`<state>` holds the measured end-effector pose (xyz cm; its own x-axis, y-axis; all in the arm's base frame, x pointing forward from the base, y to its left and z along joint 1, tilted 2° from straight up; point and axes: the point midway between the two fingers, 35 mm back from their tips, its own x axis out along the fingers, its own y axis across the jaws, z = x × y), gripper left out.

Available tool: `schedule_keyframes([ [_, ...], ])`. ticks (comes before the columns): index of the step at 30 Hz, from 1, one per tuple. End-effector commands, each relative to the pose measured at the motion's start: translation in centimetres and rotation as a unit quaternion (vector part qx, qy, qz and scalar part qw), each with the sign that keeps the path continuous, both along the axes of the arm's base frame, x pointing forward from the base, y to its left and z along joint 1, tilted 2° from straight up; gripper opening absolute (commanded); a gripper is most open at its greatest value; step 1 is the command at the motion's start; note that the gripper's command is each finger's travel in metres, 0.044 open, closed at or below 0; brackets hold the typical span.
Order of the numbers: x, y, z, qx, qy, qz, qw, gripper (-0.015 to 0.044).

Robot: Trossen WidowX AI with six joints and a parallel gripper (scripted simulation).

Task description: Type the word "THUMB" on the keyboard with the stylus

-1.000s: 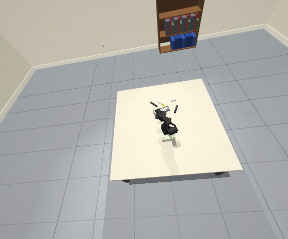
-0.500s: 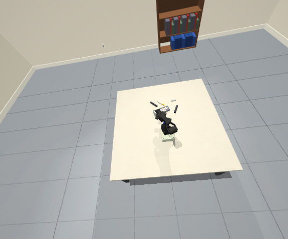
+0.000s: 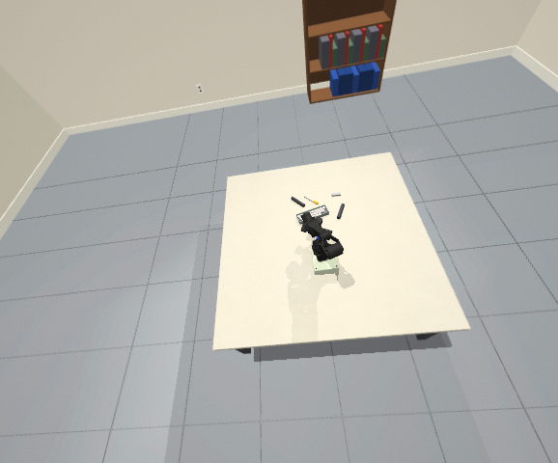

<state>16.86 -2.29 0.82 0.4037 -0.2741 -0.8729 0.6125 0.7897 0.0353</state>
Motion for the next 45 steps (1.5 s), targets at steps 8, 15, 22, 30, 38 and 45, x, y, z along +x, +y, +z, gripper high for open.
schedule_keyframes([
  [8,-0.1,-0.1,-0.8,-0.001,0.003,-0.003,1.0,0.015],
  [15,-0.1,-0.1,-1.3,-0.001,0.003,-0.003,1.0,0.015],
  [22,-0.1,-0.1,-1.7,-0.001,0.003,-0.003,1.0,0.015],
  [30,-0.1,-0.1,-2.2,-0.001,0.003,-0.003,1.0,0.015],
  [38,-0.1,0.0,-2.7,-0.001,0.003,-0.003,1.0,0.015],
  [45,-0.1,0.0,-3.2,-0.001,0.003,-0.003,1.0,0.015],
])
